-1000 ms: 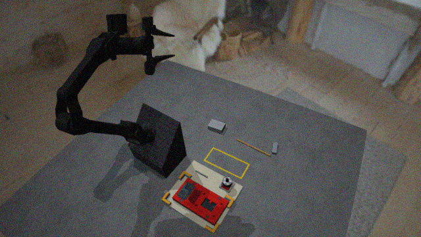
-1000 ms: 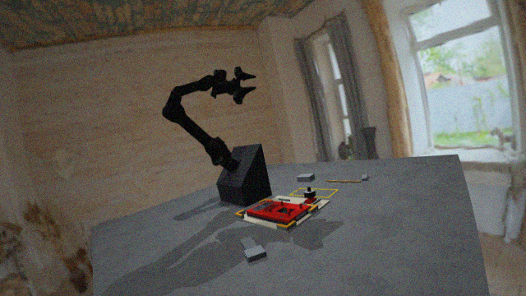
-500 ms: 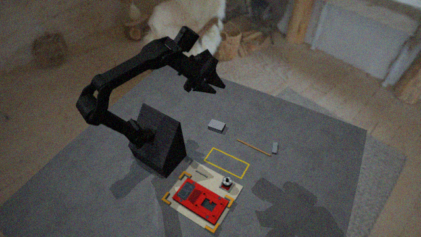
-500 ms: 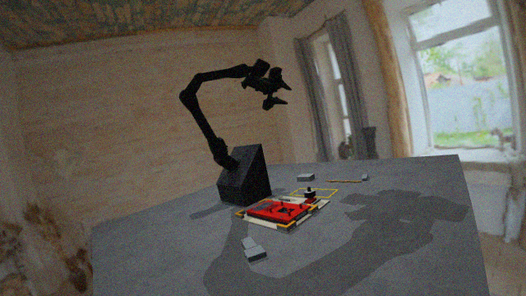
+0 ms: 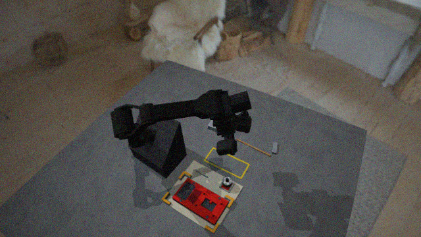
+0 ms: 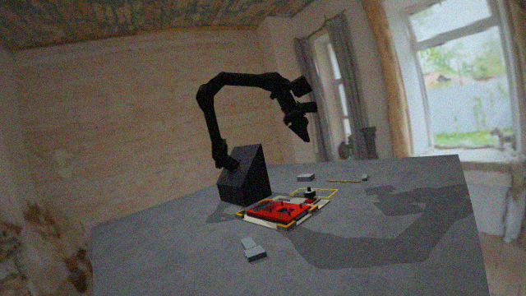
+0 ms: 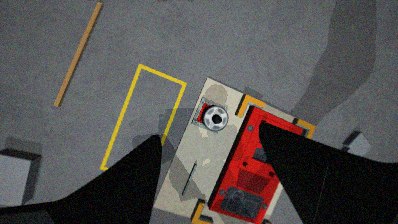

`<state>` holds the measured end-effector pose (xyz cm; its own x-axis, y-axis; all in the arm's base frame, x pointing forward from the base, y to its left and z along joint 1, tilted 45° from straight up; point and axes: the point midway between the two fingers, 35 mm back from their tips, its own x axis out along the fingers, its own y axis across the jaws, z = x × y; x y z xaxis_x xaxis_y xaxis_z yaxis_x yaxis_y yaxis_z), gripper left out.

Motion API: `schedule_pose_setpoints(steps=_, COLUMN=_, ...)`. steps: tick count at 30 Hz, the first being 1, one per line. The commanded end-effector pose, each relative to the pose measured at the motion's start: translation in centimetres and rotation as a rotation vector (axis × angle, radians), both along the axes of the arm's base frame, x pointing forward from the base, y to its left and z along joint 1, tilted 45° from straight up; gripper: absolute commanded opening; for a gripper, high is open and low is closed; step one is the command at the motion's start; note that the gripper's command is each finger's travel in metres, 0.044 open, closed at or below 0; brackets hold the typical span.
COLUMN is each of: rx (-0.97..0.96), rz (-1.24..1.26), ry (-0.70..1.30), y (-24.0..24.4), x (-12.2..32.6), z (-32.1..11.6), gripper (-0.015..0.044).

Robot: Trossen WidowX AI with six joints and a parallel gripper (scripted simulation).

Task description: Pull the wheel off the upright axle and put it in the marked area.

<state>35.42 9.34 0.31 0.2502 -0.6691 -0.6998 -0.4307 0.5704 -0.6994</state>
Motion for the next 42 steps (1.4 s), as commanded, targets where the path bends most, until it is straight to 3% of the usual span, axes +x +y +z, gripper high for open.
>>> schedule_pose_setpoints(steps=1, rx=0.033, rz=-0.378, ry=-0.073, y=-6.5, x=0.3, z=-2.8, gripper=0.03)
schedule_pose_setpoints(steps=6, rx=0.036, rz=-0.593, ry=-0.124, y=-10.1, x=-0.1, z=-4.2, gripper=0.03)
schedule_pose_setpoints(steps=18, rx=0.036, rz=-0.593, ry=-0.124, y=-10.7, x=0.4, z=-3.9, gripper=0.03)
schedule_pose_setpoints(steps=28, rx=0.034, rz=-0.592, ry=-0.125, y=-15.4, x=0.1, z=-8.7, gripper=0.03)
schedule_pose_setpoints(steps=33, rx=0.033, rz=-0.592, ry=-0.125, y=-15.9, x=0.0, z=-9.0, gripper=0.03)
schedule_pose_setpoints(steps=37, rx=0.035, rz=-0.603, ry=-0.12, y=-15.6, x=-0.1, z=-8.7, gripper=0.0195)
schedule_pose_setpoints(steps=42, rx=0.035, rz=-0.603, ry=-0.12, y=-15.6, x=-0.1, z=-8.7, gripper=0.0162)
